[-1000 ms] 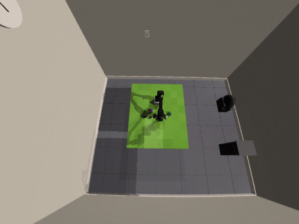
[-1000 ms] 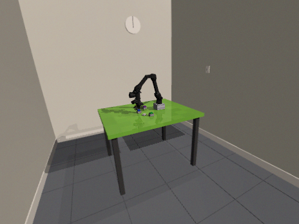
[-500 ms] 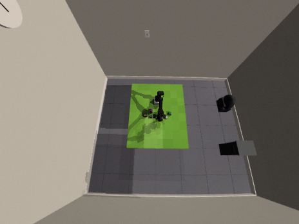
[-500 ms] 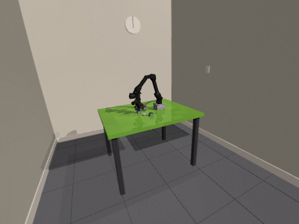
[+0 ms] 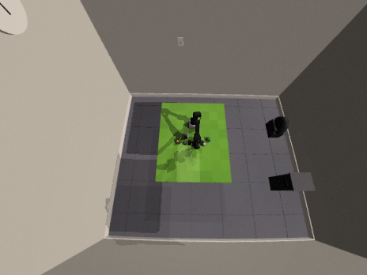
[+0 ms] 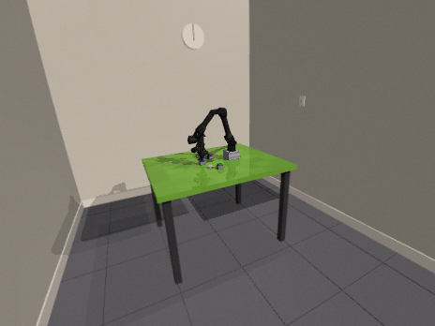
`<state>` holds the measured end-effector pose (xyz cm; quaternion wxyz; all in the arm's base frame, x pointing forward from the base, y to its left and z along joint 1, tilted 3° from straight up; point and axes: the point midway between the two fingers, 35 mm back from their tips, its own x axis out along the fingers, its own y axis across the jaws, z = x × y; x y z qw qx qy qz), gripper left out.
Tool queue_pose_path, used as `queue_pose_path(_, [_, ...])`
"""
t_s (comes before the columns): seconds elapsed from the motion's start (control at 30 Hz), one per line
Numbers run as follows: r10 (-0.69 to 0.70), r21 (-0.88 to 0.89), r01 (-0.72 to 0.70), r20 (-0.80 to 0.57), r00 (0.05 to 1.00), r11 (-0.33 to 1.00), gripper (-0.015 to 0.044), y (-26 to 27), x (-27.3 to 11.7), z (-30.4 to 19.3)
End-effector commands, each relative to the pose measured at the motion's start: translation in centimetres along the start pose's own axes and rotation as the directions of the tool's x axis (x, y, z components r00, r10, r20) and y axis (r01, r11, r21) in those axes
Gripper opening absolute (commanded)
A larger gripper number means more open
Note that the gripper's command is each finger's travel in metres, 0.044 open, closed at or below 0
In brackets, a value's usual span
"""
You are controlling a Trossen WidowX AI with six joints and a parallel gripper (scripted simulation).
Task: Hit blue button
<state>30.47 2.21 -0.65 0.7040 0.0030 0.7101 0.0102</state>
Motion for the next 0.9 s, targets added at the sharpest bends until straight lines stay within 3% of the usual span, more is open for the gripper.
queue_pose_path(0.0, [0.002,0.002,-0.002,-0.002,1.000,1.000,0.0020,0.0,-1.6,0.0])
queue_pose_path(0.2, [0.003,0.004,-0.003,-0.004,1.000,1.000,0.0020,0.1,-3.1,-0.1])
queue_pose_path(0.43, [0.011,0.004,-0.011,-0.002,1.000,1.000,0.0204,8.1,-5.8,-0.9])
queue_pose_path(0.67, [0.022,0.004,-0.022,-0.008,1.000,1.000,0.0388,17.4,-9.3,-5.3])
queue_pose_path(0.87, [0.022,0.004,-0.022,-0.009,1.000,1.000,0.0400,18.2,-9.6,-5.8])
